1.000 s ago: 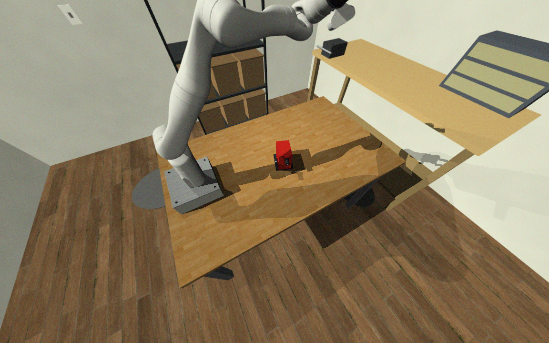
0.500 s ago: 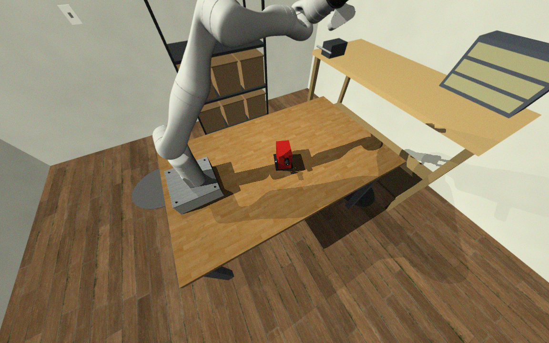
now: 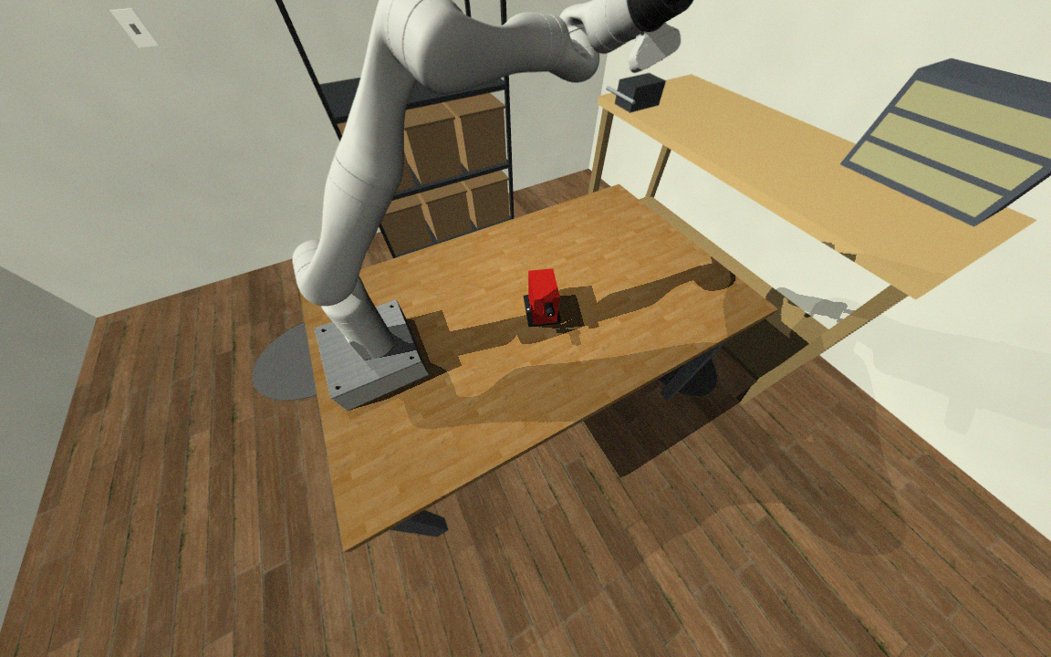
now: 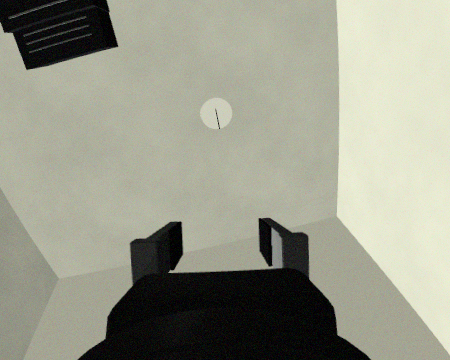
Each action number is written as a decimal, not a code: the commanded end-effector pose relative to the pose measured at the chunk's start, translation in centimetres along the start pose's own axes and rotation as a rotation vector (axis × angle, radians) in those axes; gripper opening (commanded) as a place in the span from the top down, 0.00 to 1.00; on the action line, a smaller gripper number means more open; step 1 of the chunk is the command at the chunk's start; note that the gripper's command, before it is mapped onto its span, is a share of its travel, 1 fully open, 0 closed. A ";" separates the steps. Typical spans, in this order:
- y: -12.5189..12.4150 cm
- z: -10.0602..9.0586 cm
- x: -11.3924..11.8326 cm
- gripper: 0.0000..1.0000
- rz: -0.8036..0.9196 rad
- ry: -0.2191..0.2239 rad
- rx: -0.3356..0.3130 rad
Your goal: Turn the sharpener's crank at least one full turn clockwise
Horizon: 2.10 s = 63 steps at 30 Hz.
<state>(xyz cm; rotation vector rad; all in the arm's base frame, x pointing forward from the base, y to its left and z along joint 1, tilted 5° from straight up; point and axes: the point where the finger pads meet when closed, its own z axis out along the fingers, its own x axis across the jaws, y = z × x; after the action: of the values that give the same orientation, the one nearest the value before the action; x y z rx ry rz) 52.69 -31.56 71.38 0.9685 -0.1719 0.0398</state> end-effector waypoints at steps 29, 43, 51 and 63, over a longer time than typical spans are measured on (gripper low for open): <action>-19.1 -0.6 -3.1 0.00 -0.182 0.055 0.480; -21.5 -1.3 -4.0 0.00 -0.198 0.055 0.549; -22.8 -1.7 -4.4 0.00 -0.206 0.054 0.584; -24.0 -2.2 -4.9 0.00 -0.213 0.053 0.621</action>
<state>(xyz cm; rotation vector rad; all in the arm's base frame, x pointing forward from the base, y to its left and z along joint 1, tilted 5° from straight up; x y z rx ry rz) 50.97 -42.98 49.88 1.5900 0.0037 -0.0876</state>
